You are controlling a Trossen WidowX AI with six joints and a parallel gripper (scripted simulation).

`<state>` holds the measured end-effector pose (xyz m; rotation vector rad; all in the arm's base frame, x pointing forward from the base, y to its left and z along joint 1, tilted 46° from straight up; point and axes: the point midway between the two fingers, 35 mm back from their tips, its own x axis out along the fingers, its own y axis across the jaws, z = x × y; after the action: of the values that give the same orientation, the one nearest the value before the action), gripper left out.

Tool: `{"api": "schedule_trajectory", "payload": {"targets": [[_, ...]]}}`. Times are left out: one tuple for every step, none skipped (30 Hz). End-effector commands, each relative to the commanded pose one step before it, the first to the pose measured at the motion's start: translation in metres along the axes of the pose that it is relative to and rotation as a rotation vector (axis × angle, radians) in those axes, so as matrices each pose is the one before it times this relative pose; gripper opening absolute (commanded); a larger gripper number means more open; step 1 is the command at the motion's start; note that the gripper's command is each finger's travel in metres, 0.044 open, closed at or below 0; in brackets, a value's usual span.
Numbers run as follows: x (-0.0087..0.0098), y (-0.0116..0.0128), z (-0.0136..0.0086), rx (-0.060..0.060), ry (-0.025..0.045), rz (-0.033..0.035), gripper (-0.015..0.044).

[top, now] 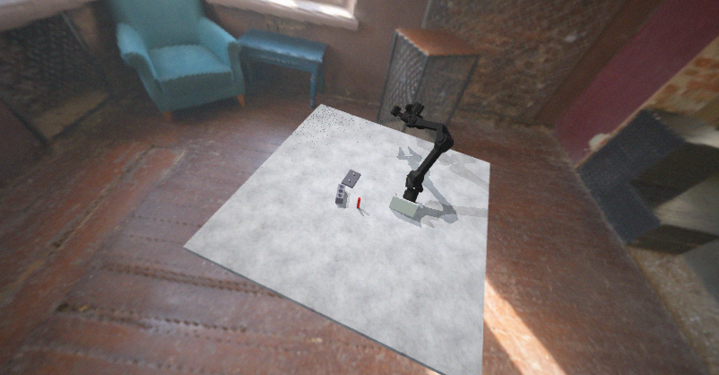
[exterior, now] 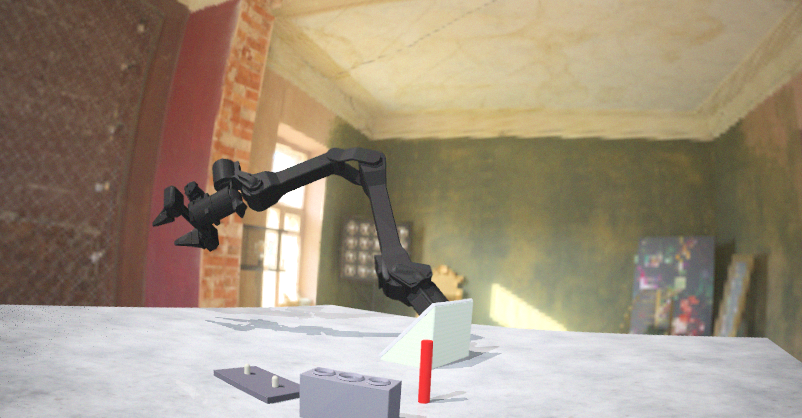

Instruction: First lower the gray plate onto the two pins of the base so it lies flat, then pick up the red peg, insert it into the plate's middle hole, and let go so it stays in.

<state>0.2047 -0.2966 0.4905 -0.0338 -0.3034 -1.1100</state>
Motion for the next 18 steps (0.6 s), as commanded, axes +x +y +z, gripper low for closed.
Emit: {"api": "schedule_trajectory", "payload": {"targets": [[0.00000, 0.00000, 0.00000, 0.0000, 0.00000, 0.00000, 0.0426], [0.00081, 0.00172, -0.00222, 0.0056, 0.00786, 0.00300, 0.0440], [0.00235, 0.00519, -0.00669, 0.0166, 0.02365, 0.00875, 0.0440], [0.00379, 0.00862, -0.01127, 0.0267, 0.03958, 0.01376, 0.0440], [0.00452, 0.01039, -0.01397, 0.0312, 0.04857, 0.01537, 0.0440], [0.00448, 0.01018, -0.01421, 0.0295, 0.04877, 0.01374, 0.0440], [0.00444, 0.00995, -0.01444, 0.0279, 0.04885, 0.01206, 0.0440], [0.00439, 0.00970, -0.01466, 0.0263, 0.04884, 0.01034, 0.0440], [0.00434, 0.00944, -0.01488, 0.0246, 0.04872, 0.00858, 0.0440], [0.00420, 0.00897, -0.01478, 0.0225, 0.04751, 0.00667, 0.0440], [0.00395, 0.00825, -0.01422, 0.0200, 0.04486, 0.00473, 0.0440], [0.00408, 0.00843, -0.01518, 0.0196, 0.04694, 0.00328, 0.0440], [0.00409, 0.00833, -0.01573, 0.0185, 0.04756, 0.00154, 0.0440], [0.00401, 0.00799, -0.01590, 0.0169, 0.04690, -0.00032, 0.0440], [0.00392, 0.00764, -0.01605, 0.0153, 0.04612, -0.00216, 0.0440], [0.00383, 0.00728, -0.01618, 0.0138, 0.04522, -0.00399, 0.0440], [0.00373, 0.00691, -0.01630, 0.0123, 0.04420, -0.00579, 0.0440], [0.00363, 0.00653, -0.01640, 0.0108, 0.04307, -0.00756, 0.0440]]}}
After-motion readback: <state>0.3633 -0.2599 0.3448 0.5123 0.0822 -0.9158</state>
